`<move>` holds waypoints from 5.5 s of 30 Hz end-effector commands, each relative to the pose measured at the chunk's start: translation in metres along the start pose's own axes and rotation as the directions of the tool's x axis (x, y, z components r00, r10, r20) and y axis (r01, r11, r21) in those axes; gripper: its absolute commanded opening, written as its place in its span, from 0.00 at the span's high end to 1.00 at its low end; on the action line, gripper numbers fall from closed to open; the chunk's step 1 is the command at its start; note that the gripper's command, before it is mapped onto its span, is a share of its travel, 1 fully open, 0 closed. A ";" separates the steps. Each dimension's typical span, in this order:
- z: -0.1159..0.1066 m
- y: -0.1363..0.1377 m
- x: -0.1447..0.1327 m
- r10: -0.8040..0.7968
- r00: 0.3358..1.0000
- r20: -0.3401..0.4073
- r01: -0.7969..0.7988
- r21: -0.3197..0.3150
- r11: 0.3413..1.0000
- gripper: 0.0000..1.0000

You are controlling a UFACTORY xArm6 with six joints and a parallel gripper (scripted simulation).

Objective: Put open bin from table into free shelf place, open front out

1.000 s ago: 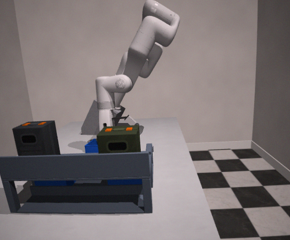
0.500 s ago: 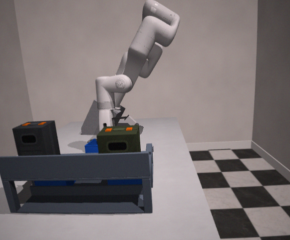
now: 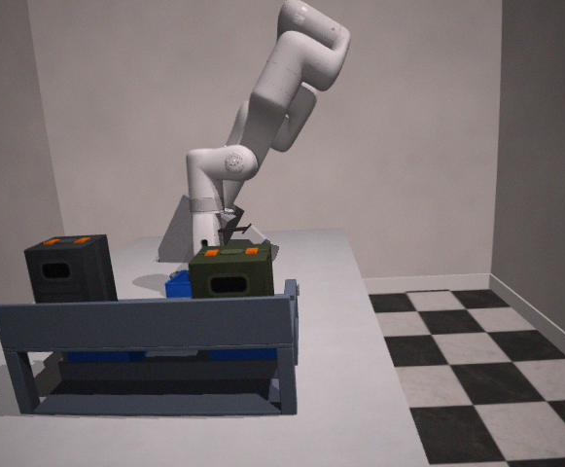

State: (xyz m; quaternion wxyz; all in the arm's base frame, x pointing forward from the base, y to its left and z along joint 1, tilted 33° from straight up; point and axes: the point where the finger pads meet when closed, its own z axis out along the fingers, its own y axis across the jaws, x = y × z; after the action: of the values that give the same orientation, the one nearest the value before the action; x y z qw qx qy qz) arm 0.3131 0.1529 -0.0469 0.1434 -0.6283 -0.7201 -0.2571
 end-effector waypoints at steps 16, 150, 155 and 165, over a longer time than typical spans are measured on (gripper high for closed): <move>-0.007 0.002 0.000 0.000 1.000 0.000 0.000 -0.002 1.000 1.00; -0.022 0.007 0.000 0.000 1.000 0.001 0.000 0.115 0.993 1.00; -0.021 0.013 0.000 0.000 1.000 0.001 0.000 0.116 0.993 1.00; -0.021 0.013 0.000 0.000 1.000 0.001 0.000 0.116 0.993 1.00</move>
State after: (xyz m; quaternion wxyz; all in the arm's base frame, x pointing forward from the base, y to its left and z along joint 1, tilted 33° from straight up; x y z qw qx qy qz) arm 0.3227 0.1425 -0.0276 0.1803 -0.6188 -0.7340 -0.2141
